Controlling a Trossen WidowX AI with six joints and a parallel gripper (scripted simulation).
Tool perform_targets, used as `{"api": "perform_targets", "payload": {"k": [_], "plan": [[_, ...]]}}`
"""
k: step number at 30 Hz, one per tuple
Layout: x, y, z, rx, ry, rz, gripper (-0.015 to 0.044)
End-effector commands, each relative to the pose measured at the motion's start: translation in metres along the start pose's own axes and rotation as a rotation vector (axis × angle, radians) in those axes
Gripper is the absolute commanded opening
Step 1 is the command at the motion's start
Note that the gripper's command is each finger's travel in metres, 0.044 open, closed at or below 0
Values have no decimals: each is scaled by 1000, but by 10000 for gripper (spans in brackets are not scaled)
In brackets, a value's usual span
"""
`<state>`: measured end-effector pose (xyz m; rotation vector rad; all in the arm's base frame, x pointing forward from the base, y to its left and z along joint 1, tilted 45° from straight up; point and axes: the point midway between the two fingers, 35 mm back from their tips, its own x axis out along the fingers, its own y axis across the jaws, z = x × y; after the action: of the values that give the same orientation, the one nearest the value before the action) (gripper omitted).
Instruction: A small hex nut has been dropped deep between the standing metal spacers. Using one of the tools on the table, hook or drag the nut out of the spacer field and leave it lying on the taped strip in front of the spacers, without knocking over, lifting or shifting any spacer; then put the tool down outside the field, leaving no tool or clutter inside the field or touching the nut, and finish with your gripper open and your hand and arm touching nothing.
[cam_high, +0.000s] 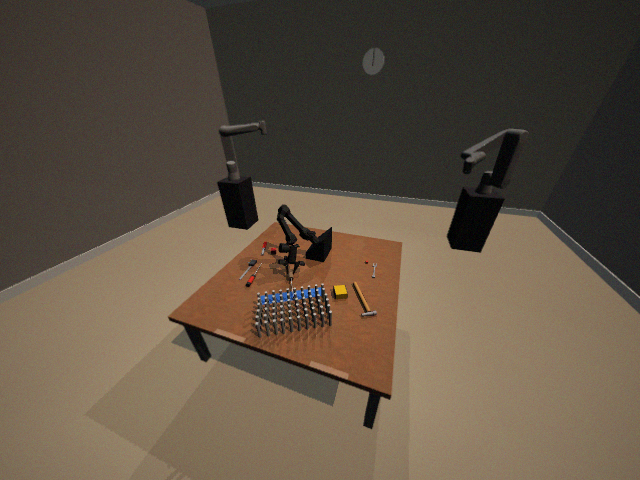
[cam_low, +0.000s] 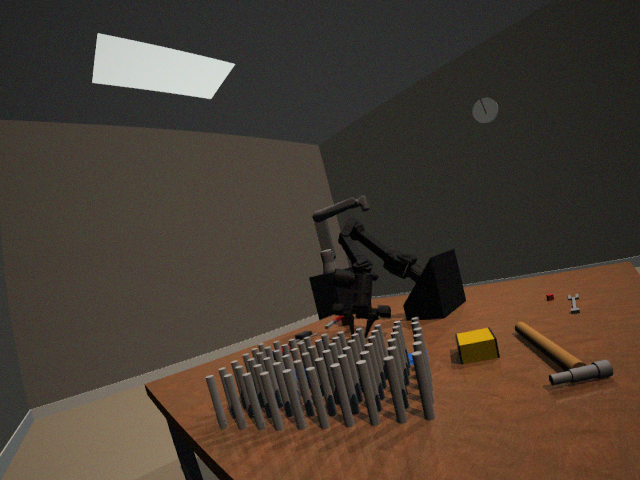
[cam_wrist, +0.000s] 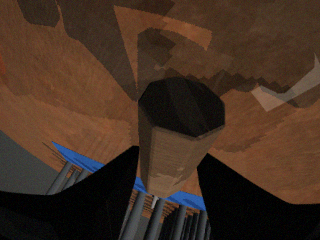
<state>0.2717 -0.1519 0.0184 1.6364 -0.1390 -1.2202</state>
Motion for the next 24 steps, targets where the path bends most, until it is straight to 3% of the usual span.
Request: {"api": "perform_targets", "payload": {"k": [1,24], "plan": [[-4,6,-4,14,6,13,0],[-24,7,8,13,7,11,0]]}}
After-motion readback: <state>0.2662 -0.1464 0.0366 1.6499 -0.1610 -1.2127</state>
